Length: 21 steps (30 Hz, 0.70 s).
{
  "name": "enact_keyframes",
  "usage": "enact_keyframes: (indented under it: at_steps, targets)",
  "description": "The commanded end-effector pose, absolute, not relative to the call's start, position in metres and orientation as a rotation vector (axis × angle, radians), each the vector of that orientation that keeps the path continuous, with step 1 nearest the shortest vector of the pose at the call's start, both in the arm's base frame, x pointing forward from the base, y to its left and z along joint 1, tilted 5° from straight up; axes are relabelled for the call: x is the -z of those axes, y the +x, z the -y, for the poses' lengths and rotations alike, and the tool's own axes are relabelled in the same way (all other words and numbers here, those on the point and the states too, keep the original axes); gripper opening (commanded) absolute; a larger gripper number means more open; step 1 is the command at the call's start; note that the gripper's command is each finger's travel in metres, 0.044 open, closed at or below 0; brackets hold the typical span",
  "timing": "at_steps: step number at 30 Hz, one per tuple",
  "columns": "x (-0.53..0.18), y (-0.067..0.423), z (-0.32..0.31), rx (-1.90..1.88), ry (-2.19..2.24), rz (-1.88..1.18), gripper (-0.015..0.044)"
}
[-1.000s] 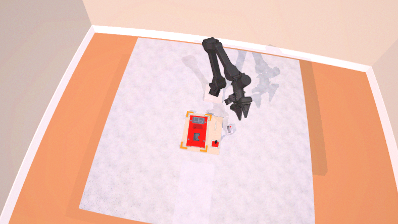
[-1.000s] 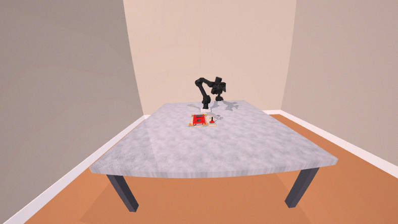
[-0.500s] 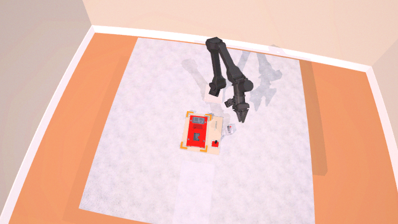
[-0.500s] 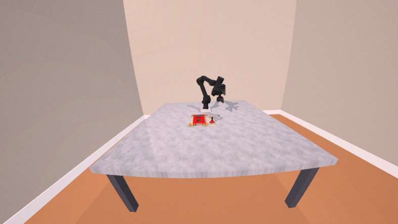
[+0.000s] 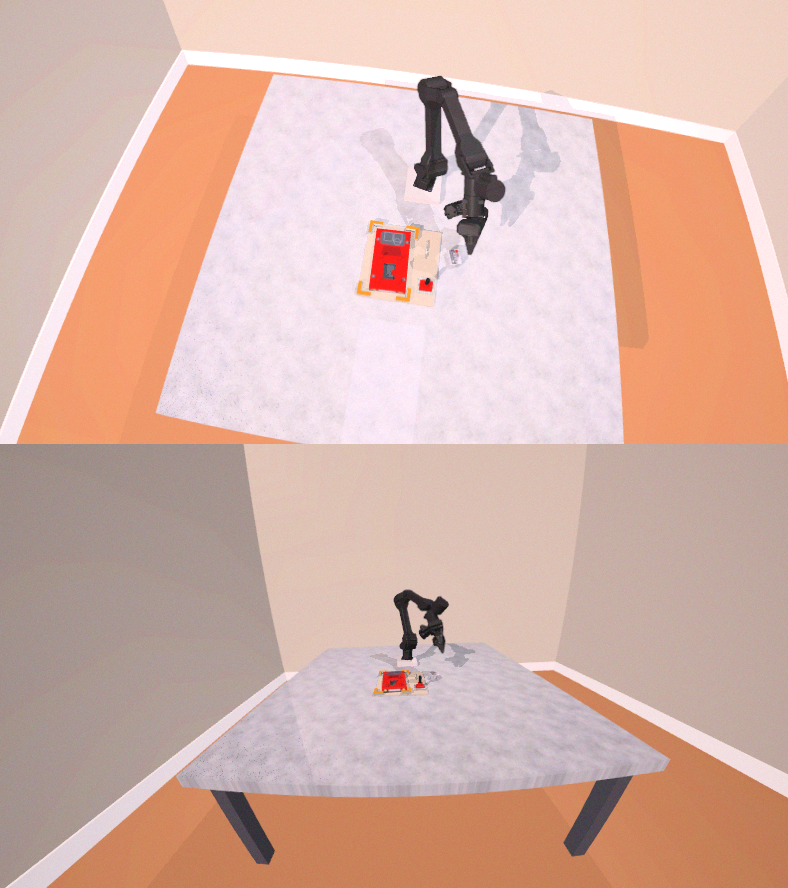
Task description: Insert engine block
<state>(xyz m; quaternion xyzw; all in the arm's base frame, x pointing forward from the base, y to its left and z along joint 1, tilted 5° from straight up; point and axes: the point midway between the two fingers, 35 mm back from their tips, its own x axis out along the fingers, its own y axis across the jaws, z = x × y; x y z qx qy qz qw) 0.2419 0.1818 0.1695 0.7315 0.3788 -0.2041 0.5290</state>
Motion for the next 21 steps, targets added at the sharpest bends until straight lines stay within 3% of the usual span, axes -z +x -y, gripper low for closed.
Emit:
enact_keyframes:
  at_steps: [1,21]
  targets:
    - [-0.16,0.243,-0.181,0.604,1.775,-0.929,0.044]
    - [-0.128,0.241,-0.17,1.319,1.931,-0.883,0.044]
